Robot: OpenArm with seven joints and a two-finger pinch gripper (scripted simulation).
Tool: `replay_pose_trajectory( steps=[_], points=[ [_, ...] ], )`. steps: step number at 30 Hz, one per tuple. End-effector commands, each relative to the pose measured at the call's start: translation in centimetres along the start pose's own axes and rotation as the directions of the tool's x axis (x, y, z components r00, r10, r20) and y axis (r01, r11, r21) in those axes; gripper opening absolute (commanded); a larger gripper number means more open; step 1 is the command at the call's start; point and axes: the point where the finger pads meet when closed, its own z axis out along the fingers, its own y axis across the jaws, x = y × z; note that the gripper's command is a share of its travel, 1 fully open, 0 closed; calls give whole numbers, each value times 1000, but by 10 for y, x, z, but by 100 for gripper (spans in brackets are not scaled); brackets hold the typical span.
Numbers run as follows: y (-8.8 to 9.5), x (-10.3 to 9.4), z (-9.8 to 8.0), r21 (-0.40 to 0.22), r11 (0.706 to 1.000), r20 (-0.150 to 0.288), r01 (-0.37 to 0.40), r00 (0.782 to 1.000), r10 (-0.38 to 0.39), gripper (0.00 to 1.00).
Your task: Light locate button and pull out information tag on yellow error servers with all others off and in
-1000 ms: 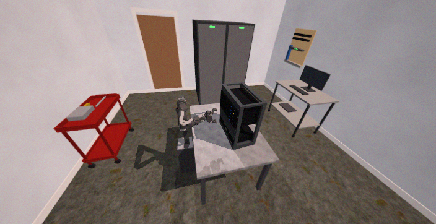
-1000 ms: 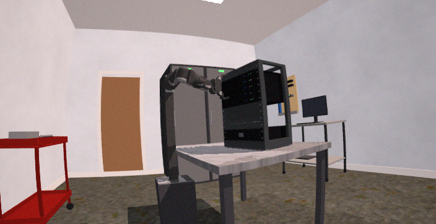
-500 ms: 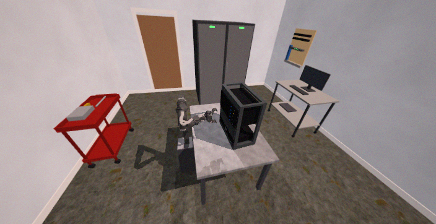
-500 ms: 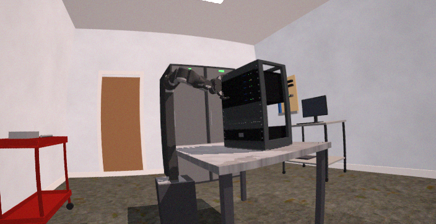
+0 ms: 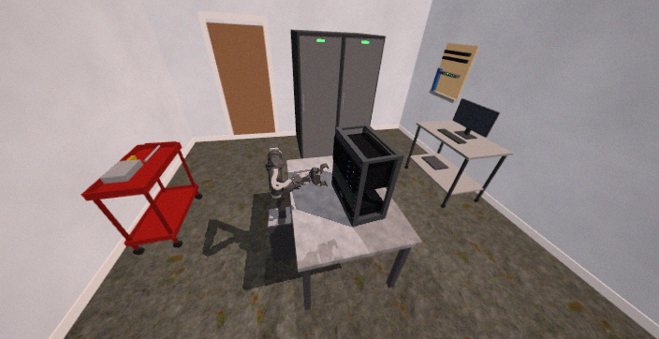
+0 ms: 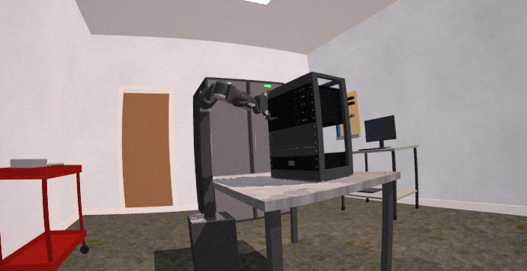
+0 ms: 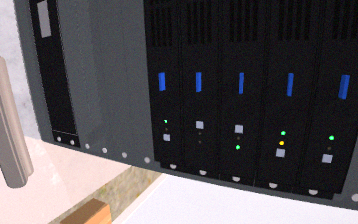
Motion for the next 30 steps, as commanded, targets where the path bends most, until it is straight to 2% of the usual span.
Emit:
replay_pose_trajectory(
  steps=[1,9,17,22,30],
  points=[
    [0,-1,0,-3,1000,3,0,1000,0,100],
    [-1,-3,2,-2,1000,6,0,1000,0,100],
    [-7,-9,12,-1,1000,6,0,1000,0,100],
    [-18,-20,30,-1,1000,6,-1,1000,1,100],
    [-43,-45,70,1,1000,6,-1,1000,1,100]
  ],
)
